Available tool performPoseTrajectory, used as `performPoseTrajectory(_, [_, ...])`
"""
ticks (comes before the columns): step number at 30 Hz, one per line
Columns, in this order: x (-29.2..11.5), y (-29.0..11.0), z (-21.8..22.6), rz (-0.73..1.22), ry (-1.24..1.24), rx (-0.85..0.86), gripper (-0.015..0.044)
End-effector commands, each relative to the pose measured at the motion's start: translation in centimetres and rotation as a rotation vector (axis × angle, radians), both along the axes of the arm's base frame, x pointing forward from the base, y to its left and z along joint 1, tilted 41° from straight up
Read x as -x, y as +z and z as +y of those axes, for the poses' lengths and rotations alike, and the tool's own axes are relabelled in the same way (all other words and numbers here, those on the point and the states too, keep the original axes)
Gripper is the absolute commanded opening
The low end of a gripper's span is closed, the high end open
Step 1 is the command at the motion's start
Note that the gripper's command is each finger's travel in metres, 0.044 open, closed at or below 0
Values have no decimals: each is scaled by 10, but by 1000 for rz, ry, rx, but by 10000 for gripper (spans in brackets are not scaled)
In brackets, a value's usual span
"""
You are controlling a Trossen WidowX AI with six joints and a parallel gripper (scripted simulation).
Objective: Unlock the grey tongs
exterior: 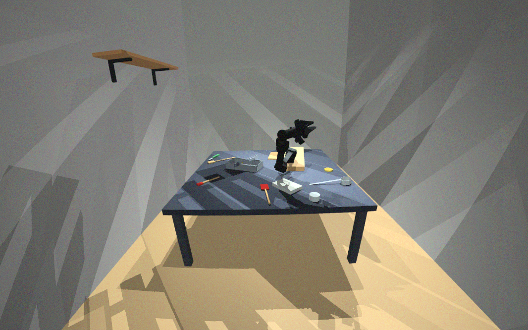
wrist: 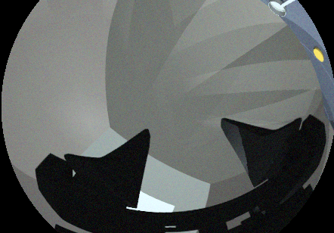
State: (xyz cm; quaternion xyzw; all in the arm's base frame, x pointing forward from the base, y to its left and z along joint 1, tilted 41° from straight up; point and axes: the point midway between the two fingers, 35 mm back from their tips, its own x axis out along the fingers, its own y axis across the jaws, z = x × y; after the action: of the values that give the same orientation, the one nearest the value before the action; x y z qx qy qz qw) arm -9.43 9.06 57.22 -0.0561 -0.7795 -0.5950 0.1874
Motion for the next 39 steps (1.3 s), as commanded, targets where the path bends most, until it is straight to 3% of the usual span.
performPoseTrajectory(1, [1,0,-3,1,4,-12,426])
performPoseTrajectory(5, [9,2,-31,17,53,-140,440])
performPoseTrajectory(11, [21,0,-126,91,218,-493,440])
performPoseTrajectory(16, [16,-8,-170,146,327,-629,440])
performPoseTrajectory(21, [0,-26,-238,265,466,-884,440])
performPoseTrajectory(27, [-48,-62,-320,499,683,-1191,440])
performPoseTrajectory(39, [-98,-94,-367,689,849,-1347,440])
